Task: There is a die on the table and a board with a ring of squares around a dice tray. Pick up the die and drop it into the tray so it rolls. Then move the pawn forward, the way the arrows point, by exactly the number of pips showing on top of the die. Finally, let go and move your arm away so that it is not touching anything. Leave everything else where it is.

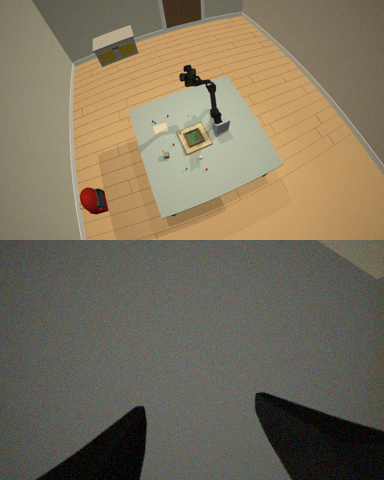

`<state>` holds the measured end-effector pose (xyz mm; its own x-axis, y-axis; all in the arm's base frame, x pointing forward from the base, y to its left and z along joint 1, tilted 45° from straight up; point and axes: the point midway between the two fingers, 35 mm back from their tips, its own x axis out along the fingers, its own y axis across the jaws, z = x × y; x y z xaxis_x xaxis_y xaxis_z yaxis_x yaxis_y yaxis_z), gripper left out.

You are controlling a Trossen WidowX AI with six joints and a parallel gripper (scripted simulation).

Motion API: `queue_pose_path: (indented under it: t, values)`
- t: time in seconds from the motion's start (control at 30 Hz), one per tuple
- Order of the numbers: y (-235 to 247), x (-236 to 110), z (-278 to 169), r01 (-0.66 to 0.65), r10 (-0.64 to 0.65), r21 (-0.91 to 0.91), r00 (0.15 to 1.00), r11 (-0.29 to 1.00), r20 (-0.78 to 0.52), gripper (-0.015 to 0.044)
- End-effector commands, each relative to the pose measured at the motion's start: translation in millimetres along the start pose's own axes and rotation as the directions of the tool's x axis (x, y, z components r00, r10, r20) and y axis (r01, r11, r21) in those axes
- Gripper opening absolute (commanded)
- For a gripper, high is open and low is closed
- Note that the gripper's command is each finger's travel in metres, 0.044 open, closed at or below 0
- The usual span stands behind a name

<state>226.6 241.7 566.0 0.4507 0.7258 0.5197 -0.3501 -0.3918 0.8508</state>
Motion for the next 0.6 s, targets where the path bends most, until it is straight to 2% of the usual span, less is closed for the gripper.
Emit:
queue_pose_path:
  t: [0.0,0.27,0.4,0.57]
  values:
    - [-62,17,23,0.161,-0.159,-0.022,0.984,0.987,0.076,0.0275]
    - [-196,25,61,0.5,-0.483,-0.041,0.852,0.865,0.201,0.0275]
    - [-264,14,78,0.661,-0.632,-0.047,0.734,0.749,0.25,0.0275]
    - [-345,-14,94,0.829,-0.784,-0.055,0.545,0.556,0.296,0.0275]
